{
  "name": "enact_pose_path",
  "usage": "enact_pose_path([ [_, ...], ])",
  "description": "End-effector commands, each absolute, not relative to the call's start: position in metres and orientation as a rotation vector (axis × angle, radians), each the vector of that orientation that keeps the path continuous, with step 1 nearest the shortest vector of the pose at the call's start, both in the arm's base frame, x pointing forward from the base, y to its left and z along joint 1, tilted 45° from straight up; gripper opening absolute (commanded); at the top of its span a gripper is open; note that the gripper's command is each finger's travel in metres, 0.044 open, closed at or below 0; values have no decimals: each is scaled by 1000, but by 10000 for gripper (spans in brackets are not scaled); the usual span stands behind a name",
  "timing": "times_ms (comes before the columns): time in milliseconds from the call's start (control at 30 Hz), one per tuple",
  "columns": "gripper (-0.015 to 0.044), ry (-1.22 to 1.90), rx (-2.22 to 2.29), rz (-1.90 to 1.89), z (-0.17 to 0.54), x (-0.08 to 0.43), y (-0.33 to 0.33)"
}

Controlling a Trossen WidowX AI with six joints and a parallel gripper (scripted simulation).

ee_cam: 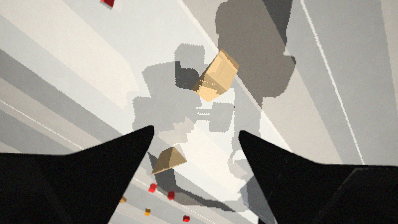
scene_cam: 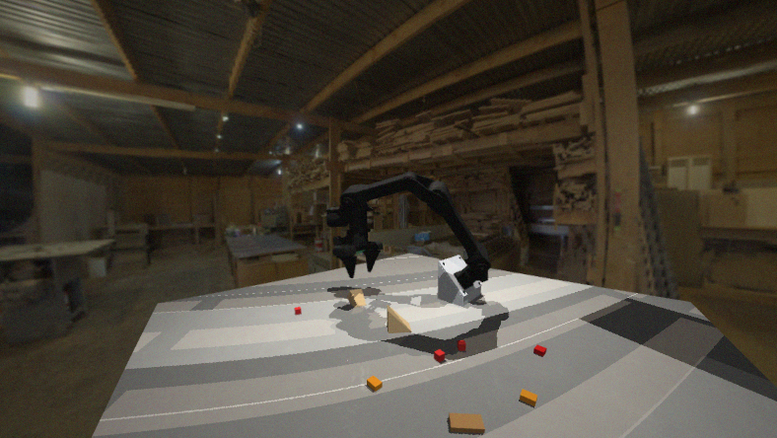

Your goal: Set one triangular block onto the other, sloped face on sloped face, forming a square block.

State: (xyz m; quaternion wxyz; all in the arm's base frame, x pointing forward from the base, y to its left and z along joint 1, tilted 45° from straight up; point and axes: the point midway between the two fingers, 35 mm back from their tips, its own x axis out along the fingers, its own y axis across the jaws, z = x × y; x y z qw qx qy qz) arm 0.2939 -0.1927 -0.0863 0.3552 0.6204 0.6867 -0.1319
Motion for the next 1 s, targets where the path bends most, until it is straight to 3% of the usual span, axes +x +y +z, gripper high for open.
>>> enact_pose_path([
  [0, 440, 1762, 927, 68, -87, 298, -175],
  [333, 440, 1603, -318, 802, -89, 305, -146],
  [600, 440, 1445, -921, 1154, -83, 309, -134],
  [967, 440, 1420, -992, 1200, -82, 310, -133],
])
